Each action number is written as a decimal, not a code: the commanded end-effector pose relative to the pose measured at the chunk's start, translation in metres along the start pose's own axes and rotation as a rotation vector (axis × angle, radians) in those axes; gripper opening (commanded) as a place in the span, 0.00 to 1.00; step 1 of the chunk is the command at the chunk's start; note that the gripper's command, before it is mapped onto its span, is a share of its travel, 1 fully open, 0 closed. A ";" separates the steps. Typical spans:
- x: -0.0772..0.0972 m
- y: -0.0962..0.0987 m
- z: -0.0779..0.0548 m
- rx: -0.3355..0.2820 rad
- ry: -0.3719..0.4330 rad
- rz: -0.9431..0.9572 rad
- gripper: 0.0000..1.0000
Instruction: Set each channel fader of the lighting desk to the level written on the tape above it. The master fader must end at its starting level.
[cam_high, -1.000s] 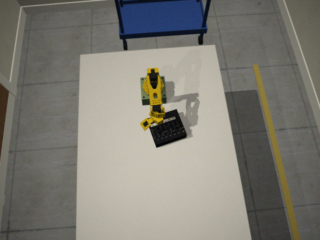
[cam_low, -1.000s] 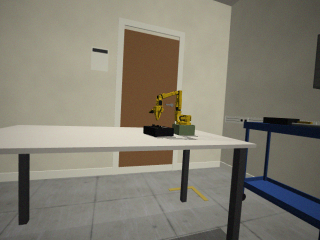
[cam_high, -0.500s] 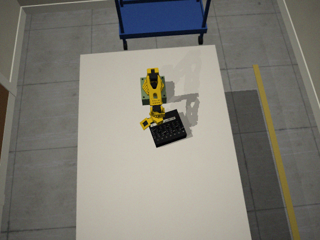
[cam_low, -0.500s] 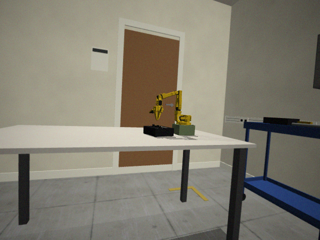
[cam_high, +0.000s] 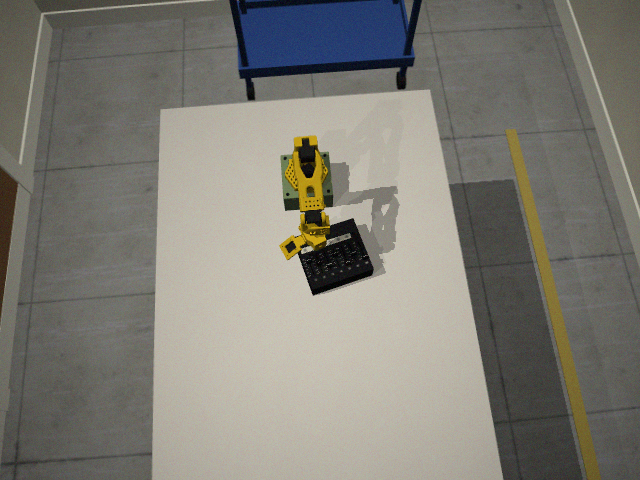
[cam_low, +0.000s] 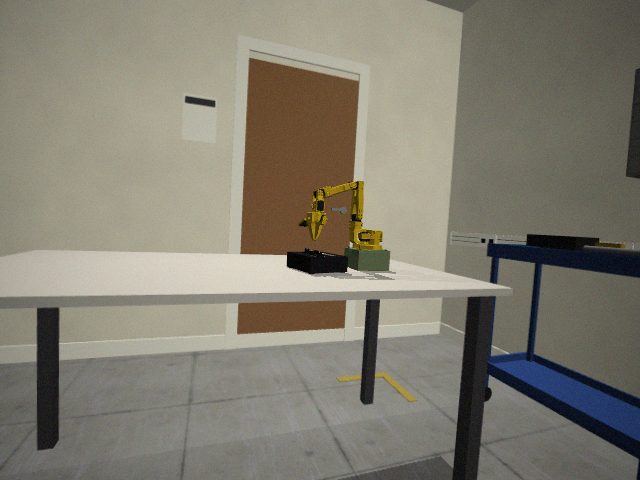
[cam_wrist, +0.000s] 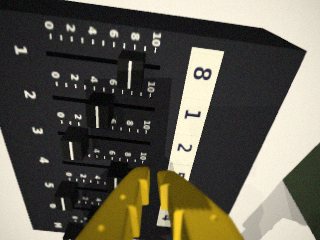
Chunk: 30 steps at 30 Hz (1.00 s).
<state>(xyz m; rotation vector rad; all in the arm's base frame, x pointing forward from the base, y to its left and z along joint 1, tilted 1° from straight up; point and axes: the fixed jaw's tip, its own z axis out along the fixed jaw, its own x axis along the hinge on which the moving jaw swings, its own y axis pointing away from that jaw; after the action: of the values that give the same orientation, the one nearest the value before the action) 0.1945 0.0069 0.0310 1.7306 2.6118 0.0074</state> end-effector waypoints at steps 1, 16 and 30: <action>-0.003 0.002 0.001 -0.003 0.000 0.020 0.00; -0.002 0.005 0.002 -0.003 0.000 0.013 0.00; -0.003 0.005 0.014 -0.003 0.000 0.013 0.00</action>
<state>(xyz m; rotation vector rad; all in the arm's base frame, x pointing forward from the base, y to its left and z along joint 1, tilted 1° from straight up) 0.2024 0.0071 0.0237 1.7222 2.5990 0.0237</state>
